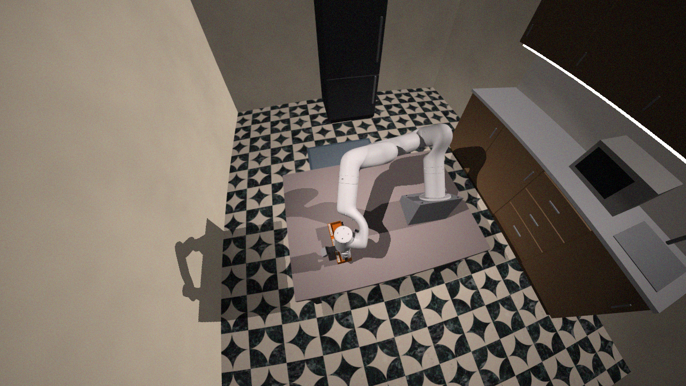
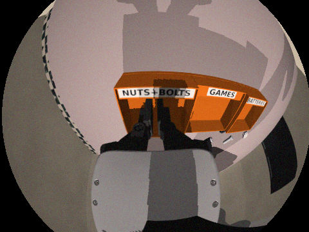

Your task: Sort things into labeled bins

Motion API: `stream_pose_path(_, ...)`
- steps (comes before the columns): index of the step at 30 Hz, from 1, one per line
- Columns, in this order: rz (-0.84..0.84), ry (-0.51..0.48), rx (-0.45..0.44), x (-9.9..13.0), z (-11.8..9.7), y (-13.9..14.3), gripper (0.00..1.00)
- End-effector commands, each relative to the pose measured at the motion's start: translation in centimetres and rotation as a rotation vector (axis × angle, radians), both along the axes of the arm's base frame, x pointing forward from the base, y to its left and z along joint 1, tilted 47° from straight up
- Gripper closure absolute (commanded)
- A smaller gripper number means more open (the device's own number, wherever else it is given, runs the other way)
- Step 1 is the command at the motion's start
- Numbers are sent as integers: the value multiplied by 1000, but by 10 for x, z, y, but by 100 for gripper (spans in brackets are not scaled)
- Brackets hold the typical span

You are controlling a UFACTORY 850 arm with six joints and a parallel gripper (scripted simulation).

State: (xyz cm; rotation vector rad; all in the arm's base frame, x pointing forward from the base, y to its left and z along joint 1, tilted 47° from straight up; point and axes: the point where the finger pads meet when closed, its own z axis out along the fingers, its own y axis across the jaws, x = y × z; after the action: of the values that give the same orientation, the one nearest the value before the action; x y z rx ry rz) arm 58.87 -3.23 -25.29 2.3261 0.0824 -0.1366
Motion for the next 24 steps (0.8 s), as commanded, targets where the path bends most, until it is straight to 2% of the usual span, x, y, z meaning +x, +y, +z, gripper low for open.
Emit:
stream_pose_path(1, 1, -2, 1, 1, 1, 1, 93)
stream_pose_path(24, 1, -2, 1, 3, 16, 17, 93)
